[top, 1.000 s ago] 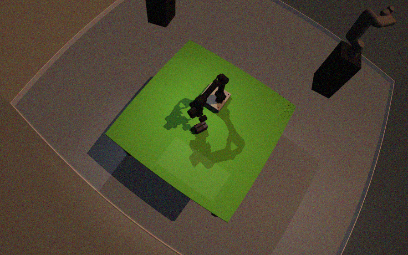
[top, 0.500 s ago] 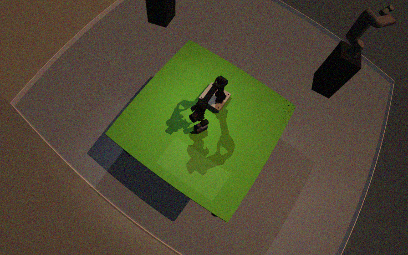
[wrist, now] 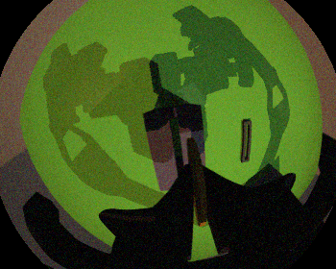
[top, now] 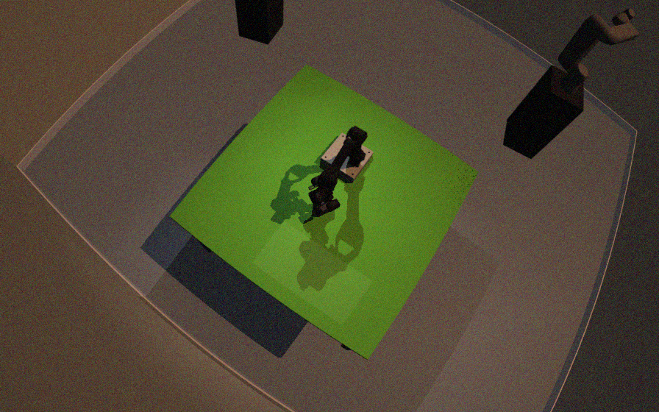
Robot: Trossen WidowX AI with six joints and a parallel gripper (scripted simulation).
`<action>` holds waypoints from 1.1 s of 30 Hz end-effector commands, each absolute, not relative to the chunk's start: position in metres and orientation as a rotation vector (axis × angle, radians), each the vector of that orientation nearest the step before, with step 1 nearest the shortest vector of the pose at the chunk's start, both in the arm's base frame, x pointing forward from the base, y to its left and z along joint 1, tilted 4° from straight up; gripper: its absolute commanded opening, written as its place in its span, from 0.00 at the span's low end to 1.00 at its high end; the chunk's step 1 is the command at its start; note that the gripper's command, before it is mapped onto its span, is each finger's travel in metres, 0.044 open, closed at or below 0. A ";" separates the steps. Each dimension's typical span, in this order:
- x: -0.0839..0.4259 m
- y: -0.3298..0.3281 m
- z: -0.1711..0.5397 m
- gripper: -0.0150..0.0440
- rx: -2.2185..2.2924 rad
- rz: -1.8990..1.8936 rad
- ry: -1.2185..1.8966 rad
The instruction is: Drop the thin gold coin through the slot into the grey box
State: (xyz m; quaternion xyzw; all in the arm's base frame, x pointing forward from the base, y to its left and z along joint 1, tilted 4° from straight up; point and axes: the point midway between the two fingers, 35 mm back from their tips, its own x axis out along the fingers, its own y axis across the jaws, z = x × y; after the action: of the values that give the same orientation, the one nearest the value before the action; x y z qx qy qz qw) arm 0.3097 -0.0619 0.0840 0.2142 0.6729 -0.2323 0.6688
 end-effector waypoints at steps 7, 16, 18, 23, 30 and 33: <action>0.314 -0.056 0.083 0.25 0.484 -0.522 1.518; 0.314 -0.056 0.083 0.25 0.484 -0.522 1.518; 0.314 -0.055 0.082 0.25 0.485 -0.522 1.518; 0.315 -0.052 0.079 0.25 0.488 -0.526 1.517; 0.315 -0.052 0.080 0.25 0.488 -0.525 1.514; 0.315 -0.052 0.080 0.25 0.488 -0.524 1.513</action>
State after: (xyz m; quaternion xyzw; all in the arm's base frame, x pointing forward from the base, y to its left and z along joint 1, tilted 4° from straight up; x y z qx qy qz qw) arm 0.3149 -0.0521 0.0797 0.2163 0.6714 -0.2327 0.6696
